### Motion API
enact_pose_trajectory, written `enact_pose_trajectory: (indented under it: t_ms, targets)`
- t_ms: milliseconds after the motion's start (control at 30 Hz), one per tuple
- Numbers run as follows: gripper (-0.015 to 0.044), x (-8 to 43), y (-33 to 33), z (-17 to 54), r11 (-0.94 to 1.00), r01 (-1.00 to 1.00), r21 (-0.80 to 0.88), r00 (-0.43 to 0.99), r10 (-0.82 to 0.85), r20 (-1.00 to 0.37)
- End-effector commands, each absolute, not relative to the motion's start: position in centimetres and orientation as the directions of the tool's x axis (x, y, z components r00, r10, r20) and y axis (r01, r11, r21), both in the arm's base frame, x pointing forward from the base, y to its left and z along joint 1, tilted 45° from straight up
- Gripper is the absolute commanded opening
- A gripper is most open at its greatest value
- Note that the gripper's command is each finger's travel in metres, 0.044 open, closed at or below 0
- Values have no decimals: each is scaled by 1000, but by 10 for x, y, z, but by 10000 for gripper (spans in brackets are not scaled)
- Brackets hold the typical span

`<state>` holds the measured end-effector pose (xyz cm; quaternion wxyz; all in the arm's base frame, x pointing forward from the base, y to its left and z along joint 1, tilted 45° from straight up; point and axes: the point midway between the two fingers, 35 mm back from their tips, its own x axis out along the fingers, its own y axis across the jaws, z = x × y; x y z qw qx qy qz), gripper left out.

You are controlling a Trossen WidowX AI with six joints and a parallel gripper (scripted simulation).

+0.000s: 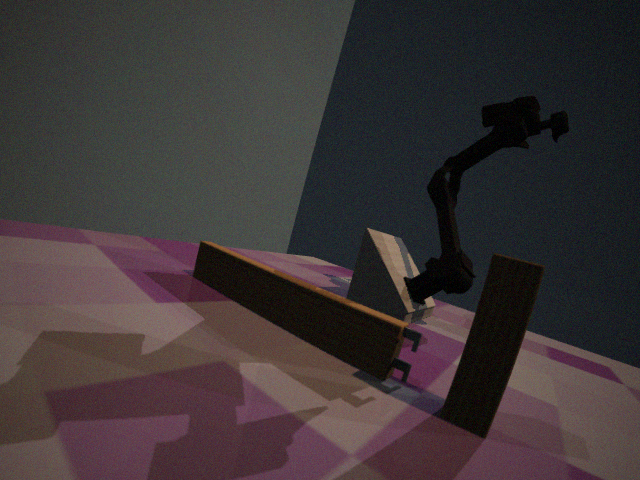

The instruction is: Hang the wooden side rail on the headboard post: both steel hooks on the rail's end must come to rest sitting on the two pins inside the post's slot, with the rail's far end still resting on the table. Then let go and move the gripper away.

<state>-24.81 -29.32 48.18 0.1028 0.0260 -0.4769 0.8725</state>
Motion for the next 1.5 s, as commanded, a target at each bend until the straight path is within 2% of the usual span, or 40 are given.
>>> enact_pose_trajectory:
  t_ms: [0,200,633,1100,1333,1467]
  targets:
    - [426,-248,-292,482,-526,-205,-825,-977,156,144]
    - [440,-254,-253,504,-632,-273,-725,-961,220,170]
    - [440,-245,-125,555,-822,-491,-289,-868,431,247]
    - [440,-190,-14,589,-803,-579,142,-731,588,346]
    - [440,-174,9,592,-779,-582,233,-693,625,359]
    - [440,-157,34,593,-738,-583,340,-643,675,362]
